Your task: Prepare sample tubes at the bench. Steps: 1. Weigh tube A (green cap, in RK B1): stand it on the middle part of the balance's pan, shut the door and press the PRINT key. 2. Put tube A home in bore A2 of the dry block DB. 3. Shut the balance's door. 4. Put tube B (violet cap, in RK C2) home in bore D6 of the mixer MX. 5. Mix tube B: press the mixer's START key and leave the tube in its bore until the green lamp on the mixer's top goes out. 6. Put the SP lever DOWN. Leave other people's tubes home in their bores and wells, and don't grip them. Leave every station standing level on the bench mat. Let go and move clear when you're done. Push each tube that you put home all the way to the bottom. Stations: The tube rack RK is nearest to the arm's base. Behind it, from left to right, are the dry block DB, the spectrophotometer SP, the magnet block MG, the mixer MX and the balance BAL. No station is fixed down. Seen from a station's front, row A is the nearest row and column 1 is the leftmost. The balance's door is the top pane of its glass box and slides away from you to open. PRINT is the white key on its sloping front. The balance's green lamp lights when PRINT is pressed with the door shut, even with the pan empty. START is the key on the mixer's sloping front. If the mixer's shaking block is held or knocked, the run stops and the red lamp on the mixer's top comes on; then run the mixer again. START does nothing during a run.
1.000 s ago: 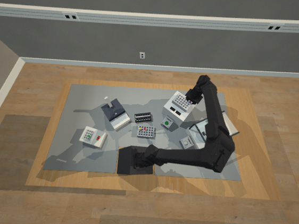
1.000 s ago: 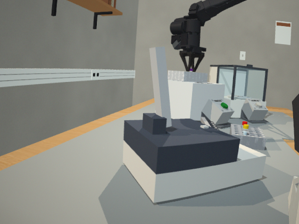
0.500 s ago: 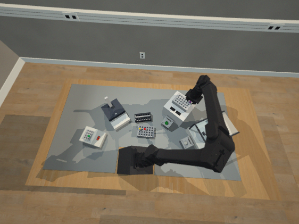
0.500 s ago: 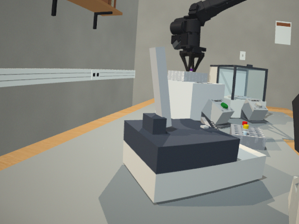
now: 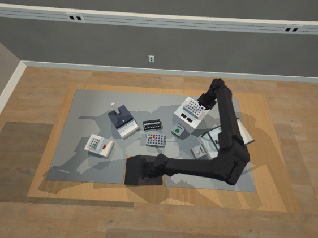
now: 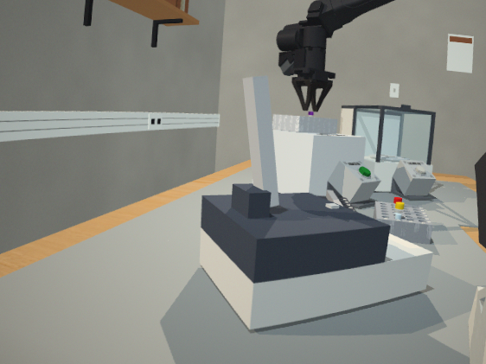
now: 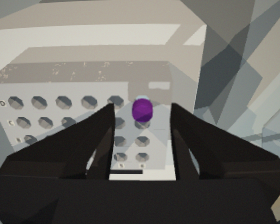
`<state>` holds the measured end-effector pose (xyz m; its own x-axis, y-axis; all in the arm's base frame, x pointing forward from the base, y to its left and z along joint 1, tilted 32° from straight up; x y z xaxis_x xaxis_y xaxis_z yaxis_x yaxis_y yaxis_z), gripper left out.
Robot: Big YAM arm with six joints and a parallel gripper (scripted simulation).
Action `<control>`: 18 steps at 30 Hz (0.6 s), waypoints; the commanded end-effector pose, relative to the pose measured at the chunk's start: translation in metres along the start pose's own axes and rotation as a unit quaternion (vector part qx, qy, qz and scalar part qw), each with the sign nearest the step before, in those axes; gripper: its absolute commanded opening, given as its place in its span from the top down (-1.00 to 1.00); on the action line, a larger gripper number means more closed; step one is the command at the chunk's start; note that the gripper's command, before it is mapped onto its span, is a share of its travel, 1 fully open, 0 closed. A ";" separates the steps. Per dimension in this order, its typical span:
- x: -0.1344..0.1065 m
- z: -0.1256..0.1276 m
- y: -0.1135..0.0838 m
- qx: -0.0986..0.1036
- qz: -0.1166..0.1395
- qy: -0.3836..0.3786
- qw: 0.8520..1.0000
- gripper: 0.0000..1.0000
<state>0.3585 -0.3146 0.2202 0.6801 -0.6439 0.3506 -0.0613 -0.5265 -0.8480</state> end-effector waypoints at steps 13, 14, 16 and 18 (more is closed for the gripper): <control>0.010 -0.002 -0.017 0.003 -0.011 0.006 1.000 0.28; 0.010 -0.002 -0.017 0.003 -0.011 0.006 1.000 0.28; 0.010 -0.002 -0.017 0.003 -0.011 0.006 1.000 0.28; 0.010 -0.002 -0.017 0.003 -0.011 0.006 1.000 0.28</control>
Point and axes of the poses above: the point where the finger pads meet when closed, its own y axis out along the fingers, its own z axis across the jaws, x = y × z, the point moved 1 cm from there along -y, back along the fingers, and after that the axes turned 1 degree about y, right-handed, at the moved point
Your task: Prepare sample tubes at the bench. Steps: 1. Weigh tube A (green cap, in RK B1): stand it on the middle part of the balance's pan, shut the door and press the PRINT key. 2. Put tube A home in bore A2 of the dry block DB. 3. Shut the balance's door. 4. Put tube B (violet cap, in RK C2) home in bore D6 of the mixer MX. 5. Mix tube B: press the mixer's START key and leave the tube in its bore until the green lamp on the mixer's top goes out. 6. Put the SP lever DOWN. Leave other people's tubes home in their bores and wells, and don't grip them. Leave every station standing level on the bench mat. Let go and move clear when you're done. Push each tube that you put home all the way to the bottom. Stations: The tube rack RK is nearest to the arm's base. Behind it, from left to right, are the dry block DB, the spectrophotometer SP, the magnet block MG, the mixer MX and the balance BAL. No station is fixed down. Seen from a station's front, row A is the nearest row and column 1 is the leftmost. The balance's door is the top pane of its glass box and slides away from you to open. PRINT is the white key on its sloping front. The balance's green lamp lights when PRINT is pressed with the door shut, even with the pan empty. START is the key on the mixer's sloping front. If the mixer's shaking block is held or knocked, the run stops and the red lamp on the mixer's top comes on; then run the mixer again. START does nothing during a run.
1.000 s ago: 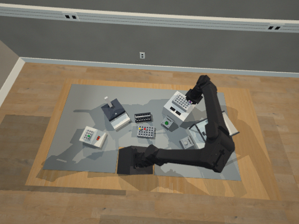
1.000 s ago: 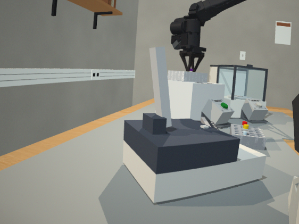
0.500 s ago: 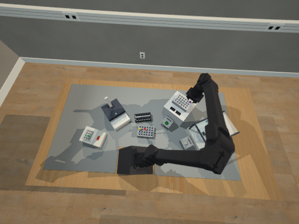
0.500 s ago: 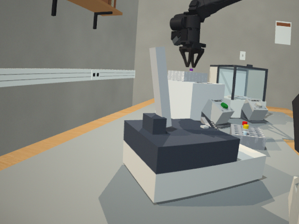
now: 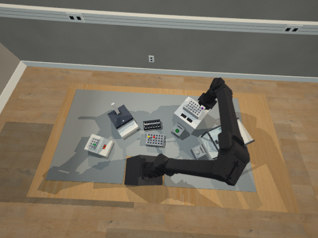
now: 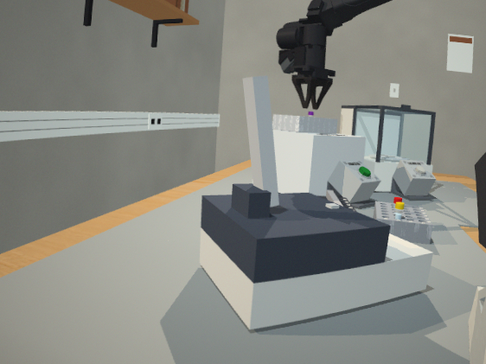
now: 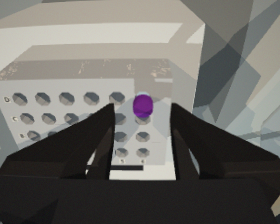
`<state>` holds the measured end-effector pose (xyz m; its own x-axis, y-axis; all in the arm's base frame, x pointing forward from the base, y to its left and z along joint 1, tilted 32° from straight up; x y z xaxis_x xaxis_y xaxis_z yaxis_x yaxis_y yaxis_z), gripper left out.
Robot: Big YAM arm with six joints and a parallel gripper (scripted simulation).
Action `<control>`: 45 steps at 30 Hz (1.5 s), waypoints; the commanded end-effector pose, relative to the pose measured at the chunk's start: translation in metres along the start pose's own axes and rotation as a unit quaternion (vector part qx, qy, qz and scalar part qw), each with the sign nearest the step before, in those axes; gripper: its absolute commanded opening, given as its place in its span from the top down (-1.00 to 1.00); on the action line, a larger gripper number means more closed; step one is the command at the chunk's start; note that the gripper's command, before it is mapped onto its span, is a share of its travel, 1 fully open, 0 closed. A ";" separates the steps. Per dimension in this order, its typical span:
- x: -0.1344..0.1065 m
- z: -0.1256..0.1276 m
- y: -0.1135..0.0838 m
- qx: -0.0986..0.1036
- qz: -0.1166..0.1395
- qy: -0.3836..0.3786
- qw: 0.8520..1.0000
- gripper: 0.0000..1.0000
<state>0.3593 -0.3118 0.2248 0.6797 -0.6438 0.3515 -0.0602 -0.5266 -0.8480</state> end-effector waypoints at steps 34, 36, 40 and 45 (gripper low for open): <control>0.014 0.003 -0.035 0.005 -0.019 0.007 1.000 0.28; 0.015 -0.001 -0.036 0.005 -0.018 0.011 1.000 0.28; 0.015 -0.002 -0.052 0.008 -0.028 0.012 1.000 0.28; 0.014 0.000 -0.057 0.007 -0.024 0.010 1.000 0.28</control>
Point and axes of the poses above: the point where the finger pads meet when closed, its own y axis out along the fingers, its own z axis across the jaws, x = y × z, the point moved 1 cm from there along -y, back along the fingers, and after that the axes turned 1 degree about y, right-handed, at the moved point
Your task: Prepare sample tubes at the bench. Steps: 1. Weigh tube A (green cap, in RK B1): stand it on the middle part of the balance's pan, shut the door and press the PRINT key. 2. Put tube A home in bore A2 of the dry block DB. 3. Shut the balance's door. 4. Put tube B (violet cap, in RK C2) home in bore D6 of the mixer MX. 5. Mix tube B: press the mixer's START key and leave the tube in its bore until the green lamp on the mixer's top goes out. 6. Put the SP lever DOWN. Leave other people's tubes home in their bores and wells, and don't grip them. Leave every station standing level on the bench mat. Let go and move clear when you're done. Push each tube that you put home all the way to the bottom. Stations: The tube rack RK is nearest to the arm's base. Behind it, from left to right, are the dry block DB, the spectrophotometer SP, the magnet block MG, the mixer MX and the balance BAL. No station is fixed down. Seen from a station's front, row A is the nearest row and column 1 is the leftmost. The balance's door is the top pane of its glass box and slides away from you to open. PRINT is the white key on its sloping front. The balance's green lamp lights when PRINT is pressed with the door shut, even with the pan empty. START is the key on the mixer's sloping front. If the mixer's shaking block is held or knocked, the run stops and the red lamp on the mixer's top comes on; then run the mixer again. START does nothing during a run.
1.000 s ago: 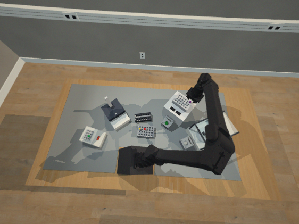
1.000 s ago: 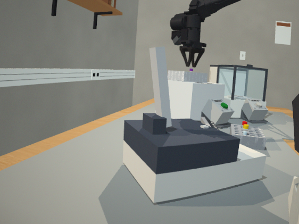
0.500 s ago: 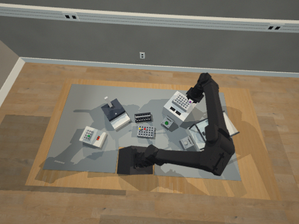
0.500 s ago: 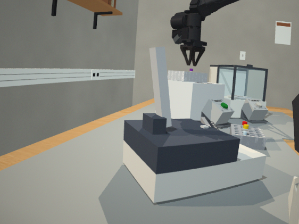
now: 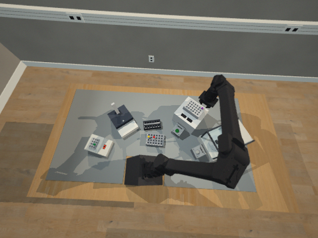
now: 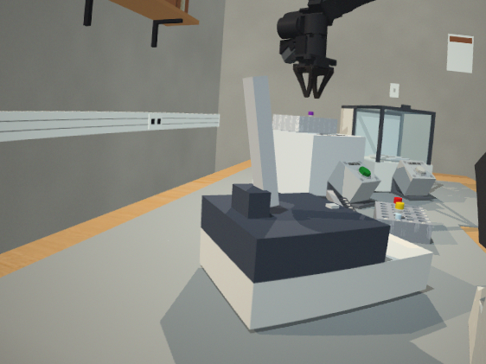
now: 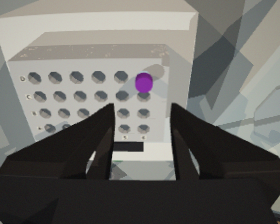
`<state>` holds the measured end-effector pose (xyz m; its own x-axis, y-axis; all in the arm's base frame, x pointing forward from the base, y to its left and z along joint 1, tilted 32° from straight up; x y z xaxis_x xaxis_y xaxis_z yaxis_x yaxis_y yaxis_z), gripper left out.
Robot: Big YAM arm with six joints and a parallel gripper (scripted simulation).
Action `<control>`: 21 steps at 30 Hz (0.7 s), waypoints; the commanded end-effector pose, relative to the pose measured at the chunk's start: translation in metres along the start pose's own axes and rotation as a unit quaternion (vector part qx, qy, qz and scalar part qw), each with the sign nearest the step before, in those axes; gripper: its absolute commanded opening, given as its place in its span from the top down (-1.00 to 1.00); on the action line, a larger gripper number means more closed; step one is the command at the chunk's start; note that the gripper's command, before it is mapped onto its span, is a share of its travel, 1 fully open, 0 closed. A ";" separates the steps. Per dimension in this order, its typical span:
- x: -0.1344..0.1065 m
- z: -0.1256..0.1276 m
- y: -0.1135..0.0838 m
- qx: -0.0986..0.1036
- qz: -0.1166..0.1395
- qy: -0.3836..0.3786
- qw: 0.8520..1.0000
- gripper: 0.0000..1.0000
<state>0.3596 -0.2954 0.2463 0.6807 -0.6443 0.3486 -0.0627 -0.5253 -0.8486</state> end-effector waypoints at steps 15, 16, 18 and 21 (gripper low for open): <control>0.010 -0.002 -0.022 0.003 -0.012 0.006 1.000 0.28; 0.010 -0.002 -0.022 0.003 -0.012 0.006 1.000 0.28; 0.010 -0.002 -0.022 0.003 -0.012 0.006 1.000 0.28; 0.010 -0.002 -0.022 0.003 -0.012 0.006 1.000 0.28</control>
Point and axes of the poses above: the point where the finger pads meet when closed, its own y axis out along the fingers, its own z axis across the jaws, x = y × z, the point moved 1 cm from there along -y, back along the fingers, and after that the axes turned 1 degree about y, right-handed, at the moved point
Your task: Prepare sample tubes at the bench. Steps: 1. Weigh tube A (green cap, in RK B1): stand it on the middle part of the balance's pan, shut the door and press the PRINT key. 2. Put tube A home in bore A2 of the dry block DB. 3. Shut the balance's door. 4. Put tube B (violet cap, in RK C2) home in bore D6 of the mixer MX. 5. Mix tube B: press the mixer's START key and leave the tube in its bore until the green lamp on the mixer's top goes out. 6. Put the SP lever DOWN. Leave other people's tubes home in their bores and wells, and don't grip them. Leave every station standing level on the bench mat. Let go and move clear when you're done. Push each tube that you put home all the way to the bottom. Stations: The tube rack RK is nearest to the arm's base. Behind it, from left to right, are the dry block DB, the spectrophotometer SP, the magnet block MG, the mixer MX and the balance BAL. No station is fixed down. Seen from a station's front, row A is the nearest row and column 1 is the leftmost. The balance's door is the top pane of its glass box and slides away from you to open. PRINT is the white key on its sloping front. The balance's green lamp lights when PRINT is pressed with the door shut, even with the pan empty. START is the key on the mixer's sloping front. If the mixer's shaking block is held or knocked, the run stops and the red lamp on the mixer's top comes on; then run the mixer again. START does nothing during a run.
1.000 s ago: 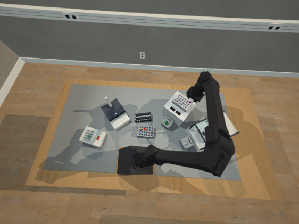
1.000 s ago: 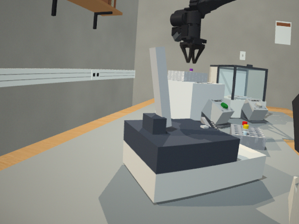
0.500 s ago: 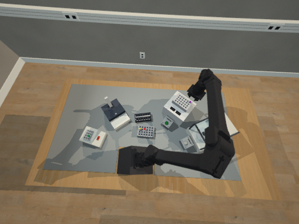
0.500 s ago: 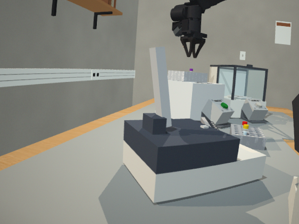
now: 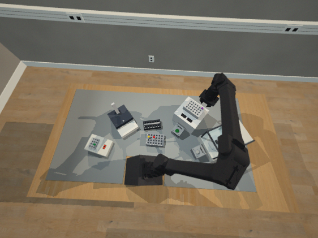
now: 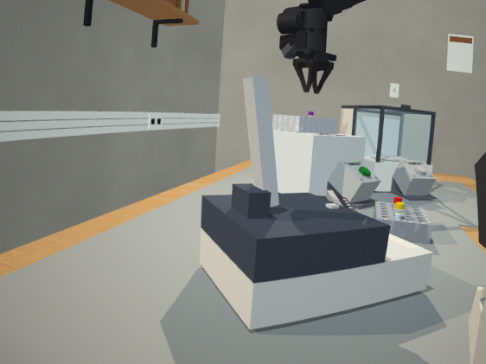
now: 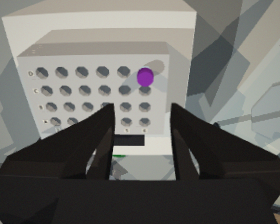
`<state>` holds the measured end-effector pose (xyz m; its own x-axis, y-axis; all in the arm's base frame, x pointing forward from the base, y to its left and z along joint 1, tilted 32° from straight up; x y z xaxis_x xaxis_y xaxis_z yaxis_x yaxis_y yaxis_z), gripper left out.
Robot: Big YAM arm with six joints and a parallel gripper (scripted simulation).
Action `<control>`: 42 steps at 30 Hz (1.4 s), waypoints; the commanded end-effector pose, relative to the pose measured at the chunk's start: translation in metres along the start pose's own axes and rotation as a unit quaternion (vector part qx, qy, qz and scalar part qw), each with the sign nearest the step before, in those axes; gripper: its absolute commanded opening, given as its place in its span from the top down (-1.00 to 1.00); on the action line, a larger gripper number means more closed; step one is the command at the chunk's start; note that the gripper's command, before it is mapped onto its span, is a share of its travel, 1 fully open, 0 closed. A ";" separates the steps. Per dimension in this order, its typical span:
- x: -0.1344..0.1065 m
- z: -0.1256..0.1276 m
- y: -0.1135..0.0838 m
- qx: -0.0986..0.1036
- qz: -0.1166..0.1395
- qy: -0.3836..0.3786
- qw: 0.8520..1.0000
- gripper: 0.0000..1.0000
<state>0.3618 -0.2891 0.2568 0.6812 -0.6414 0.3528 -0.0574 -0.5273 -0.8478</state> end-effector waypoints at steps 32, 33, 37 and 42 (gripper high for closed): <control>-0.038 0.011 0.003 0.006 -0.017 -0.006 1.000 1.00; -0.046 0.013 0.007 0.006 -0.017 -0.006 1.000 1.00; -0.061 0.016 0.013 0.005 -0.016 -0.012 1.000 1.00; -0.100 0.023 0.028 0.005 -0.014 -0.024 1.000 1.00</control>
<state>0.3108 -0.2387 0.1920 0.7204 -0.6135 0.3235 -0.0654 -0.5244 -0.8489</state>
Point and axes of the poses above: the point where the finger pads meet when closed, its own y axis out along the fingers, its own z axis across the jaws, x = y × z, the point moved 1 cm from there along -y, back along the fingers, and after that the axes turned 1 degree about y, right-handed, at the moved point
